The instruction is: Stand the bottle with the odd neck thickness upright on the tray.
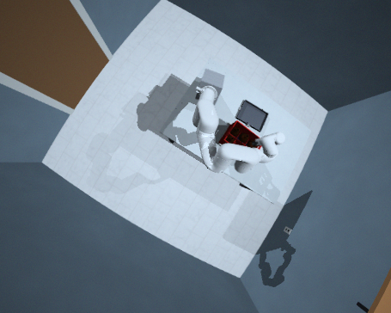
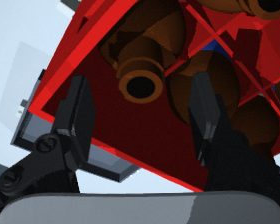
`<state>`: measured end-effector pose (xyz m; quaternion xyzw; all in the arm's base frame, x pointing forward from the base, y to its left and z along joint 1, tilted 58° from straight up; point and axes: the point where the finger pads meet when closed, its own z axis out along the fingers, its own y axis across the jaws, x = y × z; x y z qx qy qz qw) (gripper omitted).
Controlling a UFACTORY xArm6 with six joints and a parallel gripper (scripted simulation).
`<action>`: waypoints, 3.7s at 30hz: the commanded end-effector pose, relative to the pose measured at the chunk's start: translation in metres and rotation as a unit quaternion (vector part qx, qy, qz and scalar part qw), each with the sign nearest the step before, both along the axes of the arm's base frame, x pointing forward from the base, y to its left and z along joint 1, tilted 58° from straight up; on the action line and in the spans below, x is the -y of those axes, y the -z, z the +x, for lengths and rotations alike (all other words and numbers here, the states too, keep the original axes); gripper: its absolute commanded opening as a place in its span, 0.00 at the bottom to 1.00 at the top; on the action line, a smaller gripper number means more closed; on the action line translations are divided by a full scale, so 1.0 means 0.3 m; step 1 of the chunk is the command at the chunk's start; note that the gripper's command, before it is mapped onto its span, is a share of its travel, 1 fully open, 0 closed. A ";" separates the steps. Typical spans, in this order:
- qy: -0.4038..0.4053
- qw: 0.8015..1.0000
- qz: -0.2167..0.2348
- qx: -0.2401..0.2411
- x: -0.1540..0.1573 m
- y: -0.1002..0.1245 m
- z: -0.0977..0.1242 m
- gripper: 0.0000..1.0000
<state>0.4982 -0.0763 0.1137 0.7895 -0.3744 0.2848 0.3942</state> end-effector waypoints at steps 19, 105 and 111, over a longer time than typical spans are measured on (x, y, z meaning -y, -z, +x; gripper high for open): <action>-0.001 1.000 0.000 0.001 0.060 0.038 0.015 0.65; -0.001 1.000 0.000 0.001 0.068 0.043 0.016 0.65; -0.001 1.000 0.000 0.001 0.068 0.043 0.016 0.65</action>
